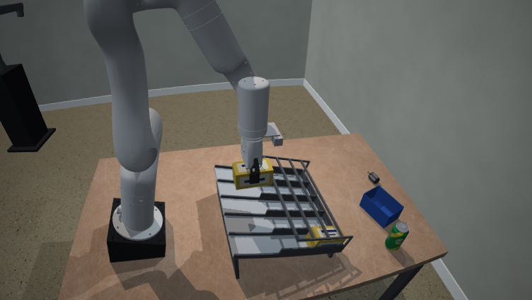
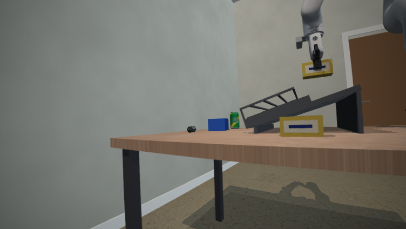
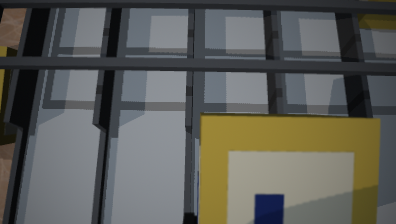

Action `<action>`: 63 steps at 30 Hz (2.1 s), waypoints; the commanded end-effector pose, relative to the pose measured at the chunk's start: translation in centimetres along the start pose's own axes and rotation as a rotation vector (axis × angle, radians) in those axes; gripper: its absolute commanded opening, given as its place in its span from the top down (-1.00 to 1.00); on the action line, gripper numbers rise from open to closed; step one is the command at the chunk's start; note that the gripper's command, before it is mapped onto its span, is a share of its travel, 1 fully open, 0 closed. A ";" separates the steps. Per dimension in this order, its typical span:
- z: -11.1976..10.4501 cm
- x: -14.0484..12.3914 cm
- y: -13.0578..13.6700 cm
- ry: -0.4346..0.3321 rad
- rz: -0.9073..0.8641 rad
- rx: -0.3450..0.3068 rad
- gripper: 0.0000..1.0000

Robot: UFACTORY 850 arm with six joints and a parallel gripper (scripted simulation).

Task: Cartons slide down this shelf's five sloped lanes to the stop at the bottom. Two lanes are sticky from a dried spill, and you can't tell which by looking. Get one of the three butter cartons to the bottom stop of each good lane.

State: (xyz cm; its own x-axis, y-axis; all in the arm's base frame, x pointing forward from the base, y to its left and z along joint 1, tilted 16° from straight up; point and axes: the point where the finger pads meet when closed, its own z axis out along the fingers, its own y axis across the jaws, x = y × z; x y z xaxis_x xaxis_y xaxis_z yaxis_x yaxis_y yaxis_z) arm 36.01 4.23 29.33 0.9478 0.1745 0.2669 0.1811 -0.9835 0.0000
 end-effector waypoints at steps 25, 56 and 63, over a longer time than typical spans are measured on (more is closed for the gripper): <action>3.6 0.2 0.1 0.002 -0.001 0.003 1.00; 4.7 0.1 0.0 -0.196 0.002 0.000 1.00; 4.7 0.1 0.0 -0.196 0.002 0.000 1.00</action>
State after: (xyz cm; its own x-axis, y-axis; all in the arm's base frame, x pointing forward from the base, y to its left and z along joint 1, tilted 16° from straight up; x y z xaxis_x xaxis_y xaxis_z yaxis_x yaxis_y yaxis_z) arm 37.28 4.45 24.78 0.9811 0.1789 0.0732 0.1794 -0.9838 0.0000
